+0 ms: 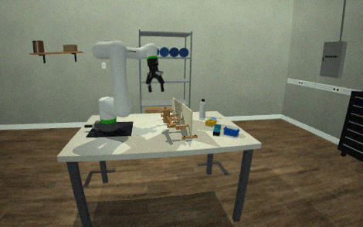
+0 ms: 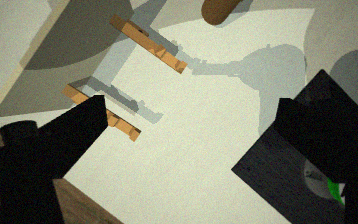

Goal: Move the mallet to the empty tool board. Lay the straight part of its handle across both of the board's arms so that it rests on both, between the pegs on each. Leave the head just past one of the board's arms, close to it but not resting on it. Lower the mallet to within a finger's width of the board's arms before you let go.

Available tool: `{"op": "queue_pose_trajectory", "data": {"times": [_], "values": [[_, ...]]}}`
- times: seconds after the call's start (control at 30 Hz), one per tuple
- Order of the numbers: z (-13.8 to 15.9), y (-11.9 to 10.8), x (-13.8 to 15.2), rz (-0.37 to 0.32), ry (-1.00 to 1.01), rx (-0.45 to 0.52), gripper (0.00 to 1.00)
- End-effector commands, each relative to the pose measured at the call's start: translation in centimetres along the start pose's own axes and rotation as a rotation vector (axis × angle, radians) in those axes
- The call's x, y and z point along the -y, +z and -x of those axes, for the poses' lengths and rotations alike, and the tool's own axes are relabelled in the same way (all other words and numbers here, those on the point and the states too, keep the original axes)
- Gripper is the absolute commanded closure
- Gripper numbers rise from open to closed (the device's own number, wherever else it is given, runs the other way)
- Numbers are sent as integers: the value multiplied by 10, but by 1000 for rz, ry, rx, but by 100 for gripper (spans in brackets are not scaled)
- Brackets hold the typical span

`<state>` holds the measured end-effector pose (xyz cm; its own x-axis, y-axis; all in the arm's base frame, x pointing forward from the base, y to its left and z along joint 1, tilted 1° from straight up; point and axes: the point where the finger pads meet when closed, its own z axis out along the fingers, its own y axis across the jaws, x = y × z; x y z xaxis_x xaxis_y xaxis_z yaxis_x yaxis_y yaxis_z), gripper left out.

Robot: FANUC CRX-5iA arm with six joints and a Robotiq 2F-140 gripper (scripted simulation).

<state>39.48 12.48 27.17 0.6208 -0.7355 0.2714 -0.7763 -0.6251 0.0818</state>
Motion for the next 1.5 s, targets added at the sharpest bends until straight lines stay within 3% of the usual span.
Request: {"op": "queue_pose_trajectory", "data": {"times": [0.0,0.27,0.33,0.4,1.03,1.47], "values": [[-34,24,-5,20,93,60,0],[-80,56,-23,33,236,132,0],[-80,56,-23,33,236,132,0],[-102,71,-33,35,306,164,0],[-195,137,-103,9,635,284,0],[-202,150,-111,4,669,294,0]]}}
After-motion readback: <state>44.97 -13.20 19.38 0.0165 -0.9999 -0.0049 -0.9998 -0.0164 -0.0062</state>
